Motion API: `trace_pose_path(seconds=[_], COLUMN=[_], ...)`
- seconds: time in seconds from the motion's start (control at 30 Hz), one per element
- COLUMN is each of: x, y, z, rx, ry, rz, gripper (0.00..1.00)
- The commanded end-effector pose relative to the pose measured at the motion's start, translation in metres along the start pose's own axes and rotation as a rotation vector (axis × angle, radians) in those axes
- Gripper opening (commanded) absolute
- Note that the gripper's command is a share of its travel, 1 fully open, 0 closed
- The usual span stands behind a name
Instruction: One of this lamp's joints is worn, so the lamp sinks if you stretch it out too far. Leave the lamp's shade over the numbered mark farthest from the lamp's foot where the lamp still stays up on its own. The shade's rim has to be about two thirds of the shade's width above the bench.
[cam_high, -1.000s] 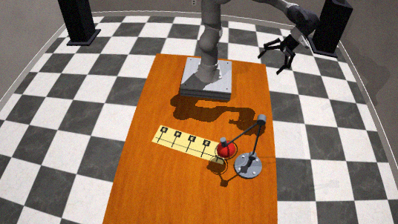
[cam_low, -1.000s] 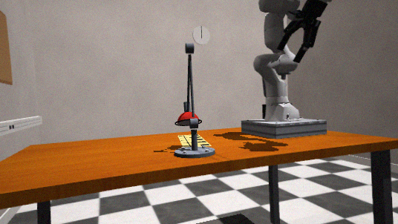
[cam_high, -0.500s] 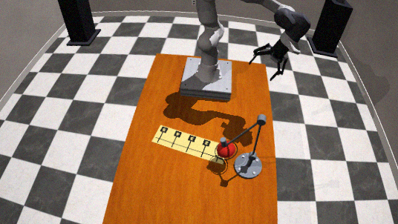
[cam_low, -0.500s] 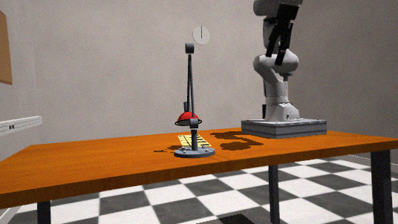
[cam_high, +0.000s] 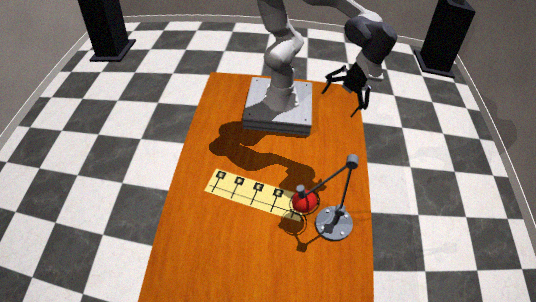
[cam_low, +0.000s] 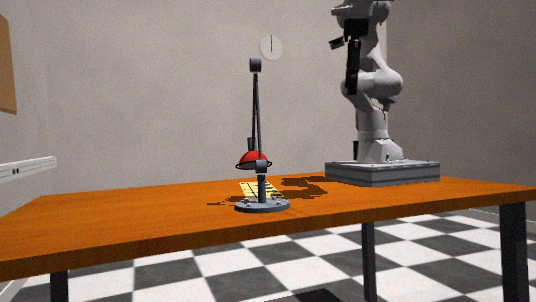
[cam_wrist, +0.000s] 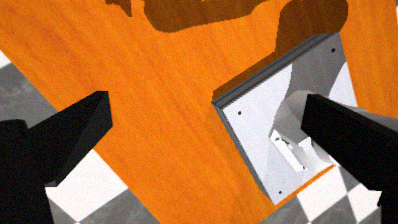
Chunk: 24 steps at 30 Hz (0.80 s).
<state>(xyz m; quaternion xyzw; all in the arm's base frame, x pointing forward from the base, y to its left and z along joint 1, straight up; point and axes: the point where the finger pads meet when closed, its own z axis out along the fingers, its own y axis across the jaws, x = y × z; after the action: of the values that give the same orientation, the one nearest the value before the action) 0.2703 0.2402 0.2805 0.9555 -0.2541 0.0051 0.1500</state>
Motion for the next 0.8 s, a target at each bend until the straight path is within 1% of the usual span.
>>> trace_pose_path(seconds=[0.0, 0.17, 0.23, 0.73, 0.77], x=[0.012, 0.03, 0.03, 0.069, 0.069], y=[-0.002, 0.008, 0.008, 0.041, 0.041], z=[0.007, 0.022, 0.022, 0.078, 0.078], rx=[0.054, 0.089, 0.089, 0.194, 0.194], ry=[-0.044, -0.107, -0.107, -0.294, -0.294], rz=[0.059, 0.131, 0.131, 0.348, 0.348], gripper=[1.0, 1.0, 1.0, 1.0, 1.0])
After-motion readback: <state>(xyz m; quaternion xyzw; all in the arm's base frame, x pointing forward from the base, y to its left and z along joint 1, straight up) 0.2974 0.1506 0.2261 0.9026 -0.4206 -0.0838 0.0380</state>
